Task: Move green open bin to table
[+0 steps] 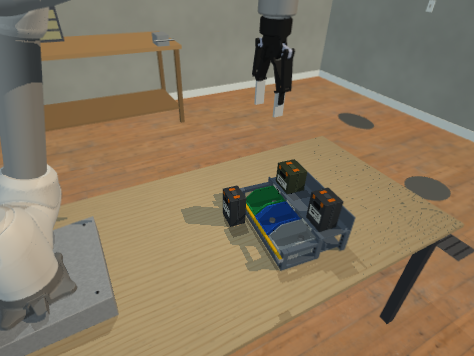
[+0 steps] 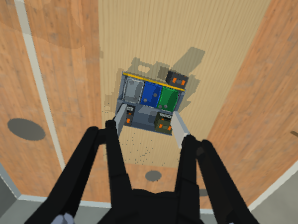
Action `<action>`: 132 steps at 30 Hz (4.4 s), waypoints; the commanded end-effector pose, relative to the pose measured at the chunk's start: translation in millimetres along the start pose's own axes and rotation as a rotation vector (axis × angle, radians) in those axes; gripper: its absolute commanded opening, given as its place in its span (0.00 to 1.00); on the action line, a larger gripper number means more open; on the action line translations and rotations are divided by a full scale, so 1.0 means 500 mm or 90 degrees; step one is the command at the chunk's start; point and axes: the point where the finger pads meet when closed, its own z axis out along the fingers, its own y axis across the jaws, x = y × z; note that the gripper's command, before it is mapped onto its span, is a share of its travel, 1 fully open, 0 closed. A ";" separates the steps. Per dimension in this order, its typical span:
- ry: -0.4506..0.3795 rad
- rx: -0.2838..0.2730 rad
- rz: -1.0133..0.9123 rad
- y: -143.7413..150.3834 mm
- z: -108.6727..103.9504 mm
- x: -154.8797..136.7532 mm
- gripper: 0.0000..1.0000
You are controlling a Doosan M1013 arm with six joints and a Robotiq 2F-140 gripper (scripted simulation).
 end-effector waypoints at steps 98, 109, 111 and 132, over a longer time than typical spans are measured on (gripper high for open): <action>0.000 0.001 -0.001 0.072 -0.127 -0.019 0.57; 0.000 0.001 -0.001 0.072 -0.127 -0.019 0.57; 0.000 0.001 -0.001 0.072 -0.127 -0.019 0.57; 0.001 0.001 -0.186 0.070 -0.124 -0.019 0.57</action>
